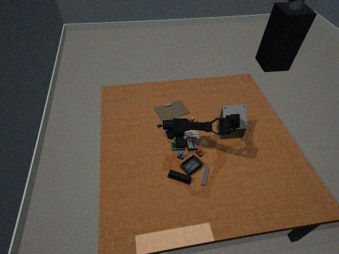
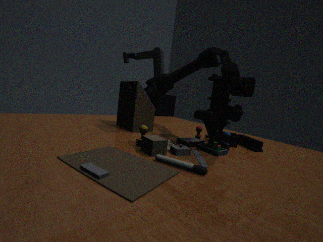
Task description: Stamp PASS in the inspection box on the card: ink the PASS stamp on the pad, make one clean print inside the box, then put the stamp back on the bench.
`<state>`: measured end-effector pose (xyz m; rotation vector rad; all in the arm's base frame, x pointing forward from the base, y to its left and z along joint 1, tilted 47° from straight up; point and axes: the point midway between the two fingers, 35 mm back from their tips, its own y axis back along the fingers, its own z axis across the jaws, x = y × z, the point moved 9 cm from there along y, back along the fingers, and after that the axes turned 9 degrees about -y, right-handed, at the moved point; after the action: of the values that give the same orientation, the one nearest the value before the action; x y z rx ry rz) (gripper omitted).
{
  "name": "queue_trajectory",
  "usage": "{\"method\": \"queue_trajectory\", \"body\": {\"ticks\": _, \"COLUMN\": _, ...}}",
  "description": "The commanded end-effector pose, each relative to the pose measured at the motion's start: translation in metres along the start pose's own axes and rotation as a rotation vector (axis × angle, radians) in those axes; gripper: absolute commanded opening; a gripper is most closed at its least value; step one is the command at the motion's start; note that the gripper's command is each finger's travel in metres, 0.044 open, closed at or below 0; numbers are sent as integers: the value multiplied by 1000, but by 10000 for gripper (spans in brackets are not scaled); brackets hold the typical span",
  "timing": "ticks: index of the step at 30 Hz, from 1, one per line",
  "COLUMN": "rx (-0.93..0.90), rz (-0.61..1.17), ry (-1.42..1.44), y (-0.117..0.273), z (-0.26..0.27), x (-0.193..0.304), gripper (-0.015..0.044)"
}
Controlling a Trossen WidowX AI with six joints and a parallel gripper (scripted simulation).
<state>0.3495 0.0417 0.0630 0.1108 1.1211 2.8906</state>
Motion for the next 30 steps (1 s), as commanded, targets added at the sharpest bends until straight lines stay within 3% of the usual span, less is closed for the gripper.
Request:
{"method": "queue_trajectory", "body": {"ticks": 1, "rx": -2, "rz": 6, "ry": 5, "y": -4, "z": 1, "x": 0, "gripper": 0}}
{"method": "queue_trajectory", "body": {"ticks": 30, "rx": -1, "rz": 6, "ry": 5, "y": 11, "z": 1, "x": 0, "gripper": 0}}
